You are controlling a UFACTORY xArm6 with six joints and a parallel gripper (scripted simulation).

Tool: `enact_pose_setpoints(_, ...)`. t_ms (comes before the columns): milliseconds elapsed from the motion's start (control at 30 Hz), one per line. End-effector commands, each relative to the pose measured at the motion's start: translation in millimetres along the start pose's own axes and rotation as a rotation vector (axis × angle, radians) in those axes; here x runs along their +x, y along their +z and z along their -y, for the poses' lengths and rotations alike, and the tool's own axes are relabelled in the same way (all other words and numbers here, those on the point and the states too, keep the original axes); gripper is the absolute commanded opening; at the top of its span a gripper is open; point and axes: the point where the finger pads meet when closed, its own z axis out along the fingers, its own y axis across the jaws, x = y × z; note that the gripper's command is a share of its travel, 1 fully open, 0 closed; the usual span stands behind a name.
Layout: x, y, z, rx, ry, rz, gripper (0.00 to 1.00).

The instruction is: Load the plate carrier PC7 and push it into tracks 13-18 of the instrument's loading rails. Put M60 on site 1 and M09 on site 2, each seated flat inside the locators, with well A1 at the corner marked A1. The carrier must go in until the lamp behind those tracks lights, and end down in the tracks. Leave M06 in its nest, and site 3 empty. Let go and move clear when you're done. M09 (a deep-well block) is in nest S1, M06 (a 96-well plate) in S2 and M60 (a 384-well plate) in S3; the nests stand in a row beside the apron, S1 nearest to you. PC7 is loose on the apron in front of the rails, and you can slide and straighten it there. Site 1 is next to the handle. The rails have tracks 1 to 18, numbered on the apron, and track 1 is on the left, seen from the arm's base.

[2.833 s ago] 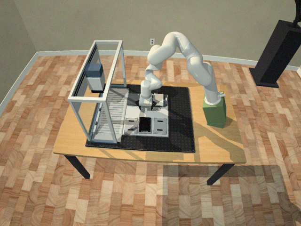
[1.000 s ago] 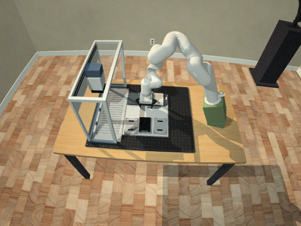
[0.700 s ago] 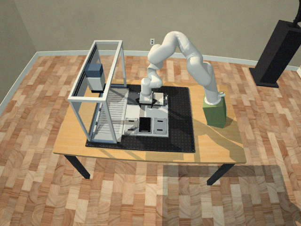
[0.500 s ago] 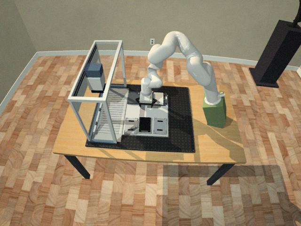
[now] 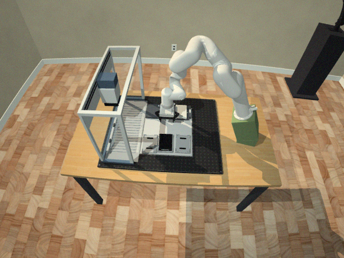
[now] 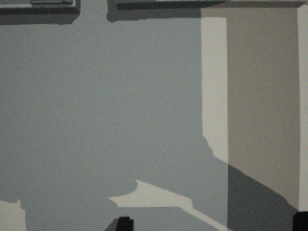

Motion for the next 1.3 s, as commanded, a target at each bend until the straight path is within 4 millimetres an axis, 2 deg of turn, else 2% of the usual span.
enact_pose_setpoints(0, -1.6, -0.9, -1.5, -0.002, 0.0, -0.001, 1.0)
enact_pose_setpoints(600, -1.6, -0.9, -1.5, -0.002, 0.0, -0.001, 1.0)
enact_pose_setpoints(1267, 8.3, -1.0, -1.6, -0.002, 0.0, -0.001, 1.0)
